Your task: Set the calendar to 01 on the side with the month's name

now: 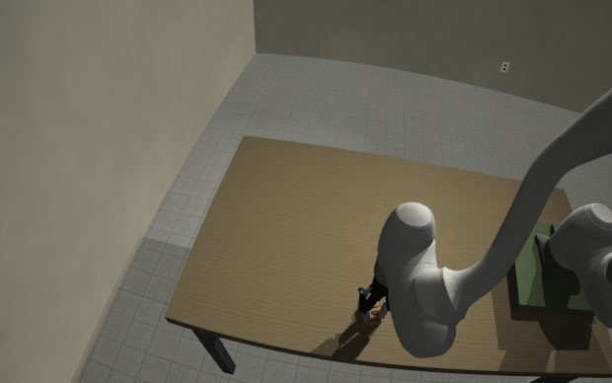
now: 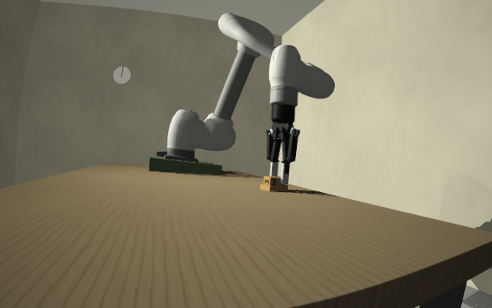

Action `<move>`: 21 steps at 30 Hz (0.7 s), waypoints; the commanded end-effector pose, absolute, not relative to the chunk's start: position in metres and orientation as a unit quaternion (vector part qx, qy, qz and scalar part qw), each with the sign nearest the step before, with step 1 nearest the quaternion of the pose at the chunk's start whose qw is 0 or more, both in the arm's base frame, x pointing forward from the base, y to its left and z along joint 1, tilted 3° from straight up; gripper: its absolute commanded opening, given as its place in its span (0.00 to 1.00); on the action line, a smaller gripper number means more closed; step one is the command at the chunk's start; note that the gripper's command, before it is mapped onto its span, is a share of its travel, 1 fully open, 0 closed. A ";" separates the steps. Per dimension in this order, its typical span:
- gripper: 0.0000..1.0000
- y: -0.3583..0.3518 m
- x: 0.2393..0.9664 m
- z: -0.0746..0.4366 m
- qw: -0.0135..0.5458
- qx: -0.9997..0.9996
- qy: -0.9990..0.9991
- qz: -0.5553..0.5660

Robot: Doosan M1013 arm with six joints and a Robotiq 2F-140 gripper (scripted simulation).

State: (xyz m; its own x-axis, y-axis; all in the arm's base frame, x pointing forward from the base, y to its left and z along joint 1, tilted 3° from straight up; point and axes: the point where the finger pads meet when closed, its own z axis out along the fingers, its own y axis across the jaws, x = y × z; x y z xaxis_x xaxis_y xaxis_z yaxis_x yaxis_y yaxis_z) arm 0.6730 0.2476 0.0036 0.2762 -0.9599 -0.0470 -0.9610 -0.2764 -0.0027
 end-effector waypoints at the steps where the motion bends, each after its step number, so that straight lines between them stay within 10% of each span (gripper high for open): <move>1: 0.36 0.248 0.673 0.004 0.015 -0.799 0.601 0.018; 21: 0.25 0.248 0.673 0.004 0.015 -0.799 0.601 0.018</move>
State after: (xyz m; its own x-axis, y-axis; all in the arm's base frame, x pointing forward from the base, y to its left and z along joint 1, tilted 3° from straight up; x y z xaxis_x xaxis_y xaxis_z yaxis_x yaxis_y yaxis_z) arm 0.6731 0.2476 0.0038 0.2762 -0.9599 -0.0470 -0.9610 -0.2764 -0.0029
